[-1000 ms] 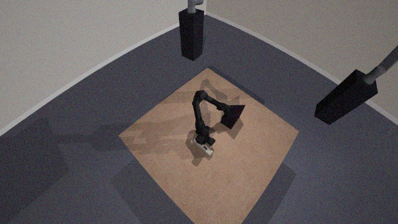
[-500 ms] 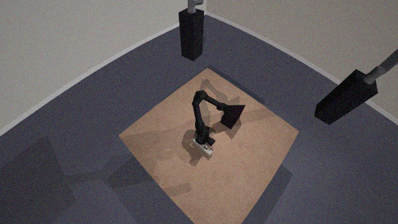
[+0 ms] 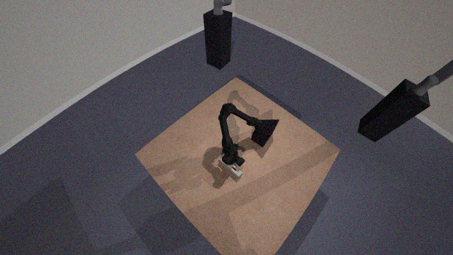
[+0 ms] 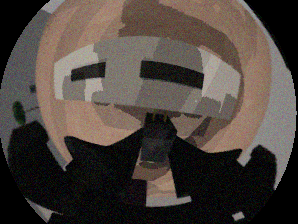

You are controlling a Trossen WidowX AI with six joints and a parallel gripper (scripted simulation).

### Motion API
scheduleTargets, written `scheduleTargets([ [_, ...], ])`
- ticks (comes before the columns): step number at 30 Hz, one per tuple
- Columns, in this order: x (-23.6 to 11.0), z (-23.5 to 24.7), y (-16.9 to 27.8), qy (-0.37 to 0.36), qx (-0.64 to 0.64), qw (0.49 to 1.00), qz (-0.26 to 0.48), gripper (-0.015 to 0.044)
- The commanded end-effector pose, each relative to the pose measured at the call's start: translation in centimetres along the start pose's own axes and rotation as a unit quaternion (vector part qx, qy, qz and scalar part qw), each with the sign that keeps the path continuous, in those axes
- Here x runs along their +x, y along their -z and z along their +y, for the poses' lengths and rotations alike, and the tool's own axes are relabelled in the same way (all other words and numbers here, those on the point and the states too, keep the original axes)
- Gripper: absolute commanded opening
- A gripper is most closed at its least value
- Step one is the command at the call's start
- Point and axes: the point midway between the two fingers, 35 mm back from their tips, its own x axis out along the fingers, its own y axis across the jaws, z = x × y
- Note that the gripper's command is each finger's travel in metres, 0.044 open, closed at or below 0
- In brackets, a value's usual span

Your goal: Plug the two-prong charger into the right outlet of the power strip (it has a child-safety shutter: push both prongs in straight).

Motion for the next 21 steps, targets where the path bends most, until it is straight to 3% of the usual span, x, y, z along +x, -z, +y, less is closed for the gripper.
scheduleTargets([
  [1,-0.06,-0.12,-0.18,0.003,-0.002,1.0,-0.001,0.0],
  [21,-0.07,-0.11,-0.41,0.003,-0.002,1.0,-0.001,0.0],
])
